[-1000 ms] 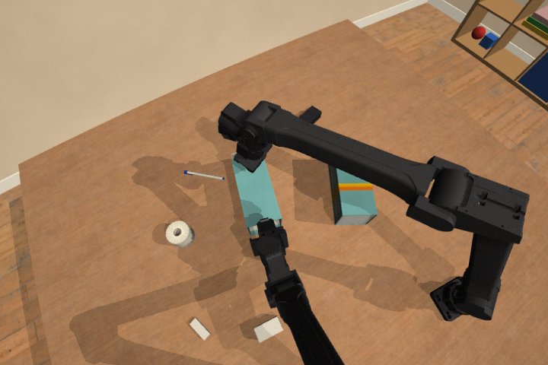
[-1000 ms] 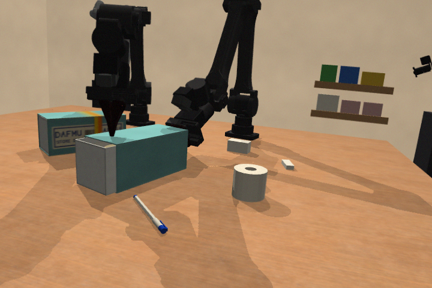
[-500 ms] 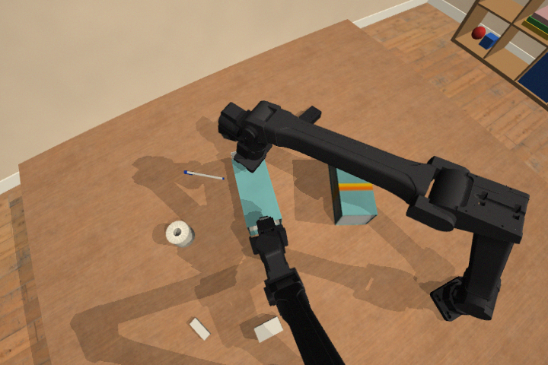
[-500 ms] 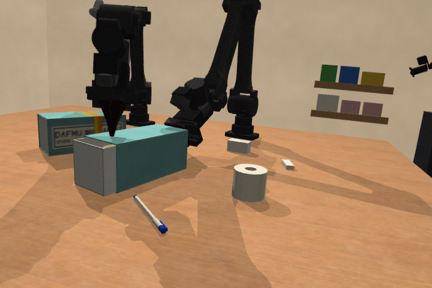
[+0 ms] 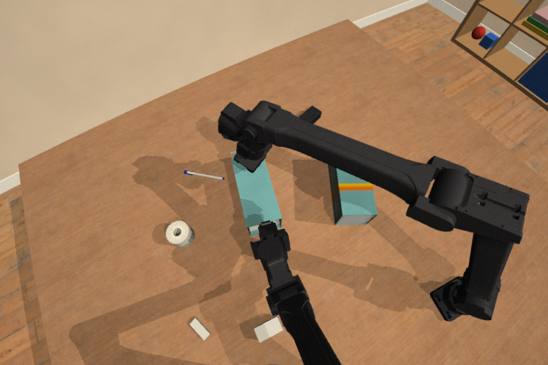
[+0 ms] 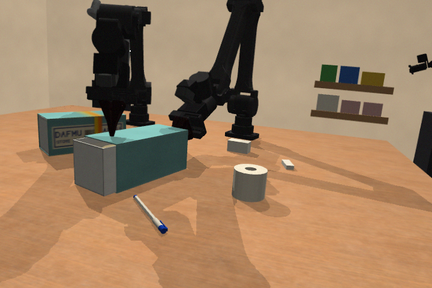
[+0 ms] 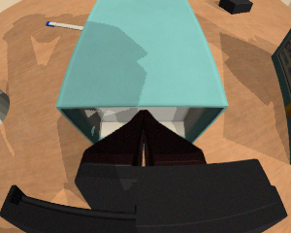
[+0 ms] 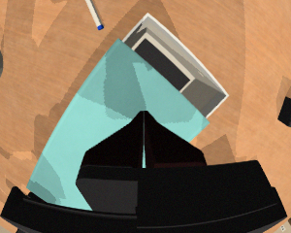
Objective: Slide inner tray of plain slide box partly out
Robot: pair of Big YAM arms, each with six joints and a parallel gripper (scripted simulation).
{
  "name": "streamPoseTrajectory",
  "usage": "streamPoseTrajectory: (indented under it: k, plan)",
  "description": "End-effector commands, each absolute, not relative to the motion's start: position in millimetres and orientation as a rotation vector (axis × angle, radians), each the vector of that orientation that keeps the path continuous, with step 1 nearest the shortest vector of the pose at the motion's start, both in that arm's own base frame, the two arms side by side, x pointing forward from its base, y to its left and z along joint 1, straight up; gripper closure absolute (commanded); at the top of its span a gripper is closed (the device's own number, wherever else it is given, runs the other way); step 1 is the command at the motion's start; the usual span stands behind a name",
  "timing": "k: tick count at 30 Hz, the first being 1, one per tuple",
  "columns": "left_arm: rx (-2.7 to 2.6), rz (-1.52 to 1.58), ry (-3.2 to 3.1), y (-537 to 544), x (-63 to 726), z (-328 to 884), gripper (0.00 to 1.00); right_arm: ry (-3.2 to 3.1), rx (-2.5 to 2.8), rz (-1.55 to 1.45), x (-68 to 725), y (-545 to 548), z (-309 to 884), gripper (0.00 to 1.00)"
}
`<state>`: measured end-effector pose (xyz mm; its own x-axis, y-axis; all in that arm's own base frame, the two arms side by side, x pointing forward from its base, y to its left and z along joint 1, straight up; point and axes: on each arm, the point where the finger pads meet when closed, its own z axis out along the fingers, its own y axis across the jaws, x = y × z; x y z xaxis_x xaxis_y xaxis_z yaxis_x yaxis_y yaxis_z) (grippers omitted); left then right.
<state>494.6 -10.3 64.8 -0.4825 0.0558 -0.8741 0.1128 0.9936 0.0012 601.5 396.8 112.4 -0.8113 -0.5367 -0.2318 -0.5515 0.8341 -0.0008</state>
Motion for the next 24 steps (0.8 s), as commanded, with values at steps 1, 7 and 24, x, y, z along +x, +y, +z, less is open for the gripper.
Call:
streamPoseTrajectory:
  k: [1, 7, 24]
  plan:
    - [0.118, -0.051, 2.065, -2, 489, 74, 1.00, 2.919, -0.877, 0.042, 590, 389, 47, 1.00]
    - [0.116, -0.051, 2.048, -2, 492, 84, 1.00, 2.919, -0.877, 0.042, 590, 389, 47, 1.00]
    - [0.117, -0.050, 2.047, 1, 466, 100, 1.00, 2.919, -0.877, 0.042, 590, 389, 47, 1.00]
